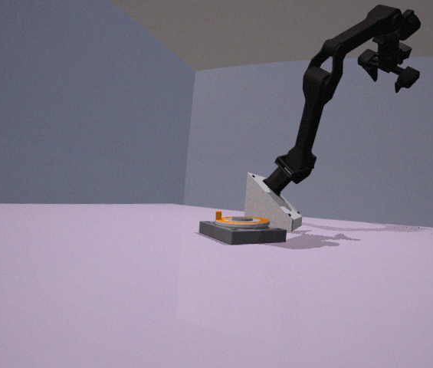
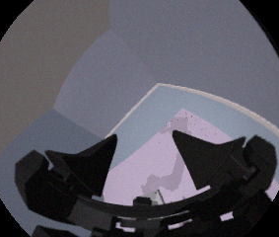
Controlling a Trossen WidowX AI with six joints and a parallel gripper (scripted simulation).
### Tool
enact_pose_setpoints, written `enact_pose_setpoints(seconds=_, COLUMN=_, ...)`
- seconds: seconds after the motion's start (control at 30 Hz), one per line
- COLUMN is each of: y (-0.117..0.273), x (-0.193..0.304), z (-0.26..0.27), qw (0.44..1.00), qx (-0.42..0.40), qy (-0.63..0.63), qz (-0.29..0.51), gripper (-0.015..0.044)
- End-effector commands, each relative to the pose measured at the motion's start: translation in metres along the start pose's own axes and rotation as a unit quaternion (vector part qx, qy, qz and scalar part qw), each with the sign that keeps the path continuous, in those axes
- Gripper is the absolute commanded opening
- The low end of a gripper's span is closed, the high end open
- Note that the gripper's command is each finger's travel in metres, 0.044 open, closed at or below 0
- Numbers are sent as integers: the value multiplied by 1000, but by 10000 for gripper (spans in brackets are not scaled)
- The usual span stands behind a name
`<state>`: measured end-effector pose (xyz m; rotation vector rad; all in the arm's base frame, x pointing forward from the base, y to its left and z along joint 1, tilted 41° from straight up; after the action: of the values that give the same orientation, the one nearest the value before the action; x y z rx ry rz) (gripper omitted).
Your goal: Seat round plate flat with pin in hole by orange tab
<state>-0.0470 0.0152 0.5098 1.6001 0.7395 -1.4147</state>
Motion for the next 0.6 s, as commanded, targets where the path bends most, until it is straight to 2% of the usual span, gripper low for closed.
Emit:
enact_pose_setpoints(seconds=0.0, y=-2, x=0, z=0, qw=1000, qx=3, qy=-1, qz=2, gripper=374)
enact_pose_setpoints(seconds=0.23, y=-61, x=2, z=-38, qw=989, qx=129, qy=-34, qz=66, gripper=190)
enact_pose_setpoints(seconds=0.33, y=-72, x=4, z=-52, qw=983, qx=157, qy=-46, qz=81, gripper=111)
enact_pose_setpoints(seconds=0.47, y=-93, x=16, z=-95, qw=963, qx=228, qy=-85, qz=119, gripper=6)
enact_pose_setpoints(seconds=0.57, y=-94, x=22, z=-113, qw=951, qx=264, qy=-102, qz=128, gripper=0)
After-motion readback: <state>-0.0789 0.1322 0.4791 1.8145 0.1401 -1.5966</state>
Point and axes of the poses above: the point midway between the two fingers, 35 mm back from their tips, its own y axis back along the fingers, its own z axis across the jaws, x = y × z, the point moved 3 cm from there along y, back along the fingers, and after that the axes turned 4 degrees about -y, right-handed, at the moved point
